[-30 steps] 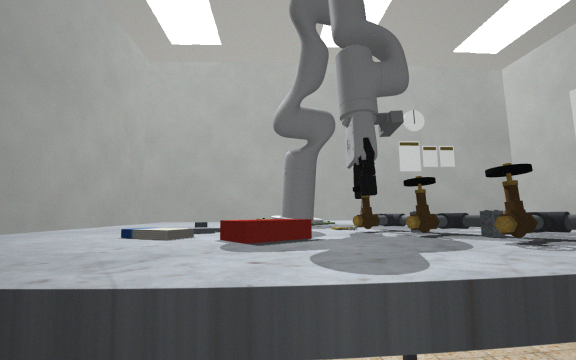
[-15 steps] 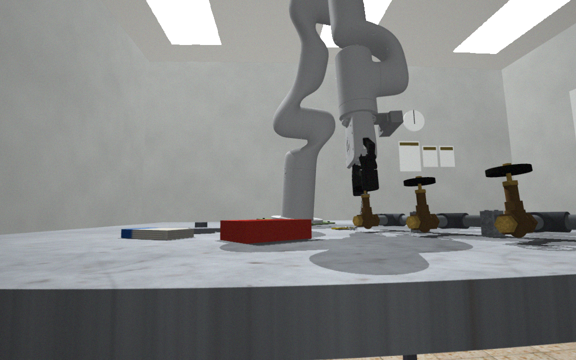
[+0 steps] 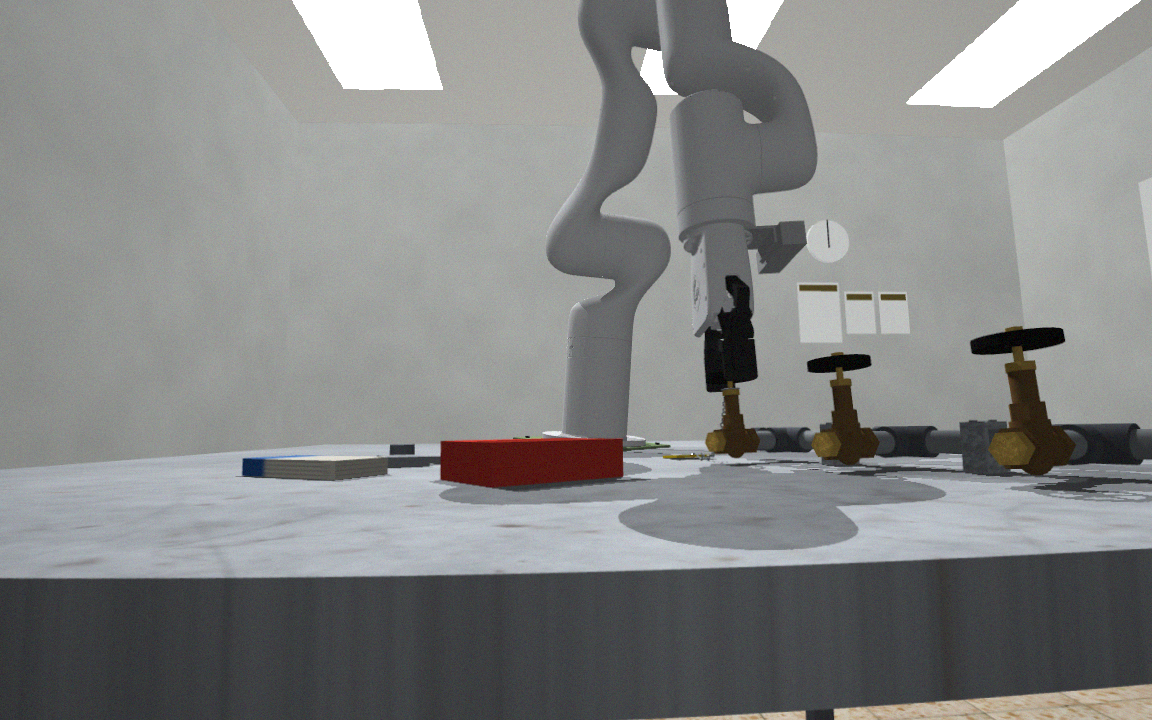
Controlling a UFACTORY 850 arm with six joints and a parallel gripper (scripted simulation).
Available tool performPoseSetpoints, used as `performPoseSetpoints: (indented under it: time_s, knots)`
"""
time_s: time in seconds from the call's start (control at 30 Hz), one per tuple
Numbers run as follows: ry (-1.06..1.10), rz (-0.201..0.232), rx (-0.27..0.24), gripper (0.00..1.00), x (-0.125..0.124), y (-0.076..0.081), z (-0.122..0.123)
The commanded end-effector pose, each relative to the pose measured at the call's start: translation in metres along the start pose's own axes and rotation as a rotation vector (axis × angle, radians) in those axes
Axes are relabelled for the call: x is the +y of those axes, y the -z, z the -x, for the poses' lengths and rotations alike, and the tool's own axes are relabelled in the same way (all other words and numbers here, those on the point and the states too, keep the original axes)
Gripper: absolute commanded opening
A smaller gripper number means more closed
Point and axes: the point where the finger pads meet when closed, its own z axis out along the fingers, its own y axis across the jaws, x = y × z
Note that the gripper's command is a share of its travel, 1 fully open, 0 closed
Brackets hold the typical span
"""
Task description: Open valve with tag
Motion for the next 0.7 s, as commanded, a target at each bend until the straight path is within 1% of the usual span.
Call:
performPoseSetpoints:
  time_s: [0.0, 0.23, 0.33, 0.47, 0.67]
  knots:
    - [-0.038, 0.002, 0.000, 1.00, 0.0010, 0.0006, -0.0003]
    - [-0.159, 0.002, 0.001, 1.00, 0.0010, 0.0006, -0.0003]
    - [-0.278, 0.002, 0.001, 1.00, 0.0010, 0.0006, -0.0003]
    - [-0.490, 0.002, 0.001, 1.00, 0.0010, 0.0006, -0.0003]
    - [-0.743, 0.002, 0.012, 1.00, 0.0010, 0.0006, -0.0003]
